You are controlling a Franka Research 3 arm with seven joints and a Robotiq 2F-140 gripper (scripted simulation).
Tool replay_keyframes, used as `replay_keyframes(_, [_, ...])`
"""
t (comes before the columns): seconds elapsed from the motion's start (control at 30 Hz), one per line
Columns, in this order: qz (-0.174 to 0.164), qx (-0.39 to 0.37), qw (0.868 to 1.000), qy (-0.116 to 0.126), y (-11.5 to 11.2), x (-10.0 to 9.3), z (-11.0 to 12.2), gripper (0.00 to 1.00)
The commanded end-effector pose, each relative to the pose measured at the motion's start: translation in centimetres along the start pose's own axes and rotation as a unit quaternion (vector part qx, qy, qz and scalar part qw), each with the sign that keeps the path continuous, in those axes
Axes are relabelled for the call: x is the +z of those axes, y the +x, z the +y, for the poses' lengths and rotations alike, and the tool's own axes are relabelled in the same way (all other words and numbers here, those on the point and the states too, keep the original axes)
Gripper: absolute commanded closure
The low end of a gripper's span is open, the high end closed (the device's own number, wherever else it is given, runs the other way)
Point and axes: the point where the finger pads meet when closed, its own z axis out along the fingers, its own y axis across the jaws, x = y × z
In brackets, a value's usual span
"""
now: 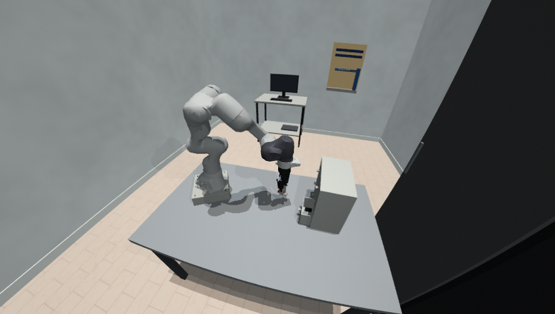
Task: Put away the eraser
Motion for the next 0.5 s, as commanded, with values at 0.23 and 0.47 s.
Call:
replay_keyframes(0.23, [0.001,-0.055,0.998,-0.001,1.1,-0.1,2.2,0.89])
replay_keyframes(0.47, [0.001,-0.055,0.998,-0.001,1.1,-0.1,2.2,0.89])
